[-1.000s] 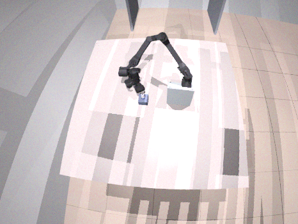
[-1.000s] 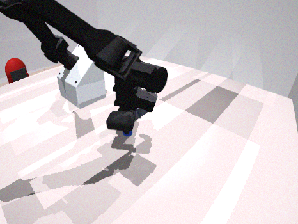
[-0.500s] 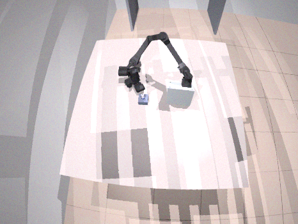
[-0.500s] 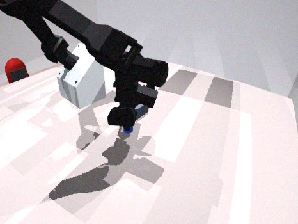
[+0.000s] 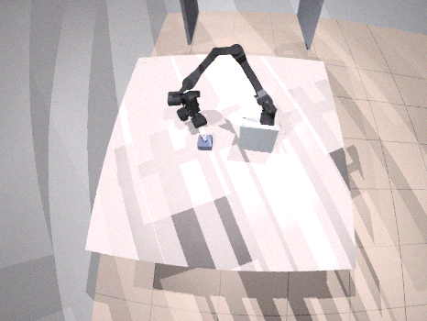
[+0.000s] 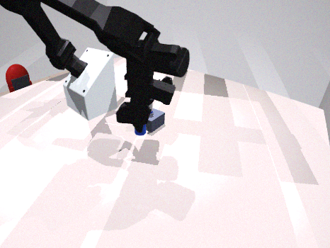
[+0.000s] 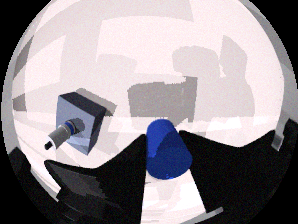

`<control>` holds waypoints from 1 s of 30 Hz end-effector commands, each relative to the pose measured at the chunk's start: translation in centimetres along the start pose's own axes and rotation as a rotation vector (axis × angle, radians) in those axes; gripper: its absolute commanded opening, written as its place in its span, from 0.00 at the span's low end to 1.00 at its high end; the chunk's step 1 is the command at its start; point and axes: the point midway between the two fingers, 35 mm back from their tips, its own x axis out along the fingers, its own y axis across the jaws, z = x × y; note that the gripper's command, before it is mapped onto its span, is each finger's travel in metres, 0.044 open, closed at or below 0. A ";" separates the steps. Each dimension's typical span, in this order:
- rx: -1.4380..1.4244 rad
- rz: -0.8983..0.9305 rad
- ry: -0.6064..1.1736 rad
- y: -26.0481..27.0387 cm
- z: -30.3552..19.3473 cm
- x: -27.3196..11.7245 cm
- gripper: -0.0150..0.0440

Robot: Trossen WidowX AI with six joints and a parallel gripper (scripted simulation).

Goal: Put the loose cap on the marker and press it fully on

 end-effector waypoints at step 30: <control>0.010 0.014 -0.014 9.5 1.1 -5.7 0.25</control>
